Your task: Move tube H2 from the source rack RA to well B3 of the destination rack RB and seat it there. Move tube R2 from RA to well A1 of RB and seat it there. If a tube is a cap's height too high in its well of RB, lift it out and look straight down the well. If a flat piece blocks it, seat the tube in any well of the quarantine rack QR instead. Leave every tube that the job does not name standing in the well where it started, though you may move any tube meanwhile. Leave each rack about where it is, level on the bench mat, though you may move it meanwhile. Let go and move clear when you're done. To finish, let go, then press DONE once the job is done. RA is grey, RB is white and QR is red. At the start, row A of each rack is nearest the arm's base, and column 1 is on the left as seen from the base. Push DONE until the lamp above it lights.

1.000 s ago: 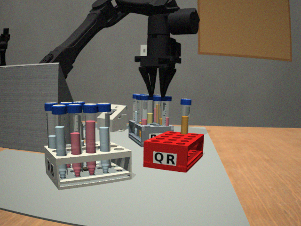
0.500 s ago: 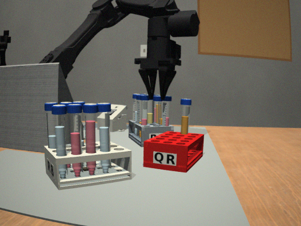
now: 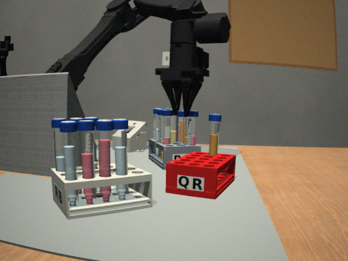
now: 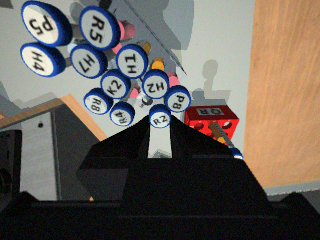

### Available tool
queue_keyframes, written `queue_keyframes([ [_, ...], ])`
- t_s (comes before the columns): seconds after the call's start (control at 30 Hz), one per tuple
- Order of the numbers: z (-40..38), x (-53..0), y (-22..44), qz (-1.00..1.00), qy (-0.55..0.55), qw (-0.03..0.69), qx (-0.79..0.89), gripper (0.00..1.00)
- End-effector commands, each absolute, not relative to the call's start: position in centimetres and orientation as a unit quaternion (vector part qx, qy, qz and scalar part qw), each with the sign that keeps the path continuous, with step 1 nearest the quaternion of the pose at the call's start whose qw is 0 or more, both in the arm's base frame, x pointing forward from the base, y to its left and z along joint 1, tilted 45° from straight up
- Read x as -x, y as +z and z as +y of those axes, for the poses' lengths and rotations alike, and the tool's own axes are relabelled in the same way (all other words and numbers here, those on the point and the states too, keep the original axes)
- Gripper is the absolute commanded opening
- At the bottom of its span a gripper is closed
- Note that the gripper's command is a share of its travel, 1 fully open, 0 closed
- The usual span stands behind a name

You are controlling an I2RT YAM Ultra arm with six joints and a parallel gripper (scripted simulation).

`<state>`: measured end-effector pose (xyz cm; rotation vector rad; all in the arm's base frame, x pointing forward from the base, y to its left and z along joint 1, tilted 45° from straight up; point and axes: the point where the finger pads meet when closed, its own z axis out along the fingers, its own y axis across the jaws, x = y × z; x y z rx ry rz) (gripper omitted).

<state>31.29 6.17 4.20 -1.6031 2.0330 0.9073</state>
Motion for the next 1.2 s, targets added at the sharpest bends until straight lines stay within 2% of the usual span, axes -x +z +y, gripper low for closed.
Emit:
queue_keyframes([
  [0.0, 5.9, -31.7, 5.2, 0.728, 0.318, 0.215, 0.568, 0.00],
  [1.17, 4.7, -32.1, 5.9, 0.727, 0.316, 0.215, 0.571, 0.00],
])
